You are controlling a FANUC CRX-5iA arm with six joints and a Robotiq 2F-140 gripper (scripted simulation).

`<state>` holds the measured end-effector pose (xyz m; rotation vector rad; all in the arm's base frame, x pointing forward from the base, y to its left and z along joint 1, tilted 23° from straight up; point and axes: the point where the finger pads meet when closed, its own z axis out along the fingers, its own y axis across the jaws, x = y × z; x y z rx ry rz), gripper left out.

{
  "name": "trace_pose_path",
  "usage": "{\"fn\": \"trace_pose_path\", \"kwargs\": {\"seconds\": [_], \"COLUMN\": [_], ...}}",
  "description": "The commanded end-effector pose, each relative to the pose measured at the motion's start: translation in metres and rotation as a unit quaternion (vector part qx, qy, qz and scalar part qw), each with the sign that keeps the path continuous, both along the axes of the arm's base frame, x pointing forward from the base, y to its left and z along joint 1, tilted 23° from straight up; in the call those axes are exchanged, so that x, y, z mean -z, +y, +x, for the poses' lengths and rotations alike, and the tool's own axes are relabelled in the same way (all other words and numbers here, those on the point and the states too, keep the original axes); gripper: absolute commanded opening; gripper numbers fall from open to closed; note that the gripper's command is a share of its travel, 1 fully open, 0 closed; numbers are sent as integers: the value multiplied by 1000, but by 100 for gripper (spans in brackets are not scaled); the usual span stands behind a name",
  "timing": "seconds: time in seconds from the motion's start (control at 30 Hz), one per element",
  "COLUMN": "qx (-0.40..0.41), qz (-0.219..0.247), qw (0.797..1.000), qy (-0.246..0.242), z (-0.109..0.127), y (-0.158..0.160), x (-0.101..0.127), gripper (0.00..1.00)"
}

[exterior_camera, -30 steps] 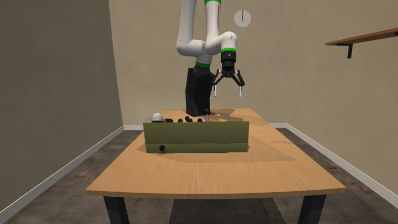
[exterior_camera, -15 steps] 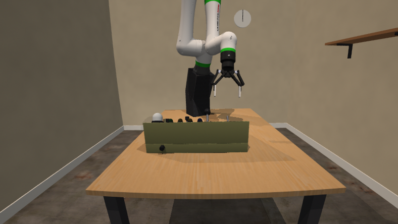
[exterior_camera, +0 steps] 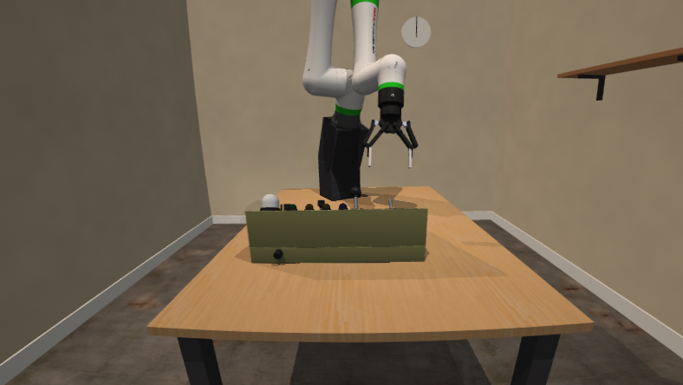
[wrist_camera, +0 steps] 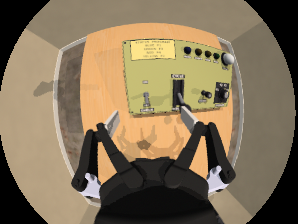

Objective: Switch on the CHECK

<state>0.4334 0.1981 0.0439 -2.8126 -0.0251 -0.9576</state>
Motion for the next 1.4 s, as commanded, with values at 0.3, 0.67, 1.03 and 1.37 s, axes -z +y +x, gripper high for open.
{"fn": "trace_pose_path", "kwargs": {"seconds": [0.3, 0.67, 1.03, 1.37], "qx": [-13, -13, -13, -13], "qz": [24, 24, 24, 21], "qw": [999, 999, 999, 999], "qy": [-26, -26, -26, -26], "z": [0, 0, 0, 7], "y": [0, 0, 0, 5], "x": [1, 1, 1, -3], "gripper": [44, 44, 44, 44]}}
